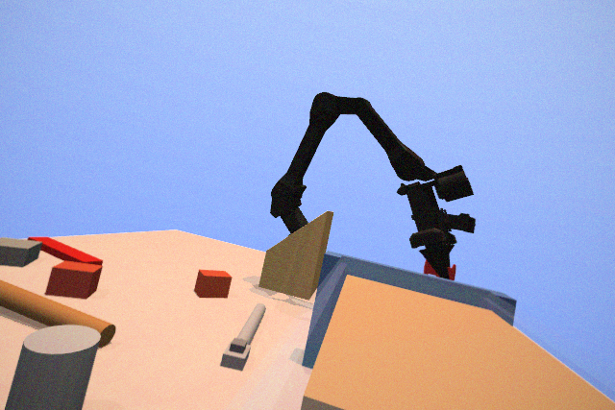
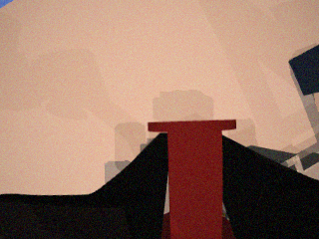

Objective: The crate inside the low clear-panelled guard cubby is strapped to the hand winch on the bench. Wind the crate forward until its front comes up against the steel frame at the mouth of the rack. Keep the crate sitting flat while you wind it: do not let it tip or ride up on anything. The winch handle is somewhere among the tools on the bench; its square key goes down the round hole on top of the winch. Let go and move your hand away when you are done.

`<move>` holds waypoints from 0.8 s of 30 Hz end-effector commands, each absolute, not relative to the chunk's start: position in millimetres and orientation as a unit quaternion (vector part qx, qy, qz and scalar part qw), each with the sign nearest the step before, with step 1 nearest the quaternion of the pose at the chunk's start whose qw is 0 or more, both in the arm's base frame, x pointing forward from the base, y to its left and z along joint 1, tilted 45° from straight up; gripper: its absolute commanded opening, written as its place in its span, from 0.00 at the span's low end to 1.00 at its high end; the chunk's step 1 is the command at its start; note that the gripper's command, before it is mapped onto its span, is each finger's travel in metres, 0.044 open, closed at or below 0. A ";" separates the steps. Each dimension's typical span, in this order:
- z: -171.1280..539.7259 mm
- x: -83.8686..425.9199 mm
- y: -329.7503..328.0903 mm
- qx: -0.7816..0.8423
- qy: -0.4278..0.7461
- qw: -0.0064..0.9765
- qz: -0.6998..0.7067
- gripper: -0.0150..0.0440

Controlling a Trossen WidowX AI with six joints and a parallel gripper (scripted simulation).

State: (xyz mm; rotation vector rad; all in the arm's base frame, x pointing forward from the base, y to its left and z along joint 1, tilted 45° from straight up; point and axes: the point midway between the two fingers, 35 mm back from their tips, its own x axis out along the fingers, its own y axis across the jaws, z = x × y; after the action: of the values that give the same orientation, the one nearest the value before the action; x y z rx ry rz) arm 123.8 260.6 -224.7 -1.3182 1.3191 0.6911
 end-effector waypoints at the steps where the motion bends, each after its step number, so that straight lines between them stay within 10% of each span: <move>1: -221.0 111.6 250.9 -0.557 0.566 0.532 0.292 0.25; 24: -210.2 95.2 237.7 -0.557 0.567 0.532 0.292 0.25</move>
State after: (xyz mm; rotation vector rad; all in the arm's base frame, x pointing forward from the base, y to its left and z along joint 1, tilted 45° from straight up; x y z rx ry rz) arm 101.6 246.4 -213.8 -1.3231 1.3291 0.7010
